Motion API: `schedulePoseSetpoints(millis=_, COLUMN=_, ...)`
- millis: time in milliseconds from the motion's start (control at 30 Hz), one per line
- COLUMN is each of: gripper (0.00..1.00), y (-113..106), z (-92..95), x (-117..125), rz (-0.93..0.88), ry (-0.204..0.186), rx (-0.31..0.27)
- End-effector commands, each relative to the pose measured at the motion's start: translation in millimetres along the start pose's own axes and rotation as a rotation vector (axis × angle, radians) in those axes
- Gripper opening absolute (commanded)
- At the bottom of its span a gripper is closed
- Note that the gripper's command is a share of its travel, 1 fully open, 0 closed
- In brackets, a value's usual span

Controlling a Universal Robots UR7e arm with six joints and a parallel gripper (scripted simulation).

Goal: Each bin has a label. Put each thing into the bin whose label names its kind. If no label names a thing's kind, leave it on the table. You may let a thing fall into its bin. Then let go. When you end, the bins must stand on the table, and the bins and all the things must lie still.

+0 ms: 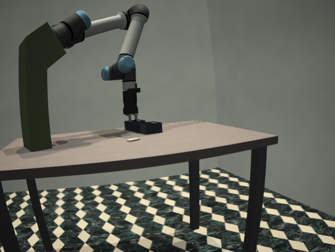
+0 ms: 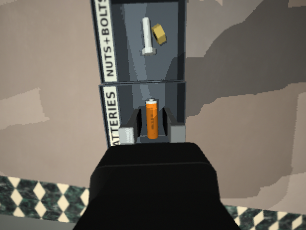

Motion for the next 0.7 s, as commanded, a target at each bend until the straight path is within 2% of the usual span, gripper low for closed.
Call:
schedulePoseSetpoints(millis=0, gripper=0.6, y=0, z=0.4, x=0, rz=0.0, ry=0.001, rx=0.0)
schedulePoseSetpoints(millis=667, gripper=0.6, y=0, z=18.9, x=0, rz=0.0, ry=0.001, rx=0.0)
Point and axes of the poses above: the point where the finger pads meet when closed, its own z axis back along the fingers, its own x axis across the jaws, y = z × x, the point moved 3 cm from there along z, back along the fingers, and after that the axes turned 10 degrees about -z, right-handed, at the moved point
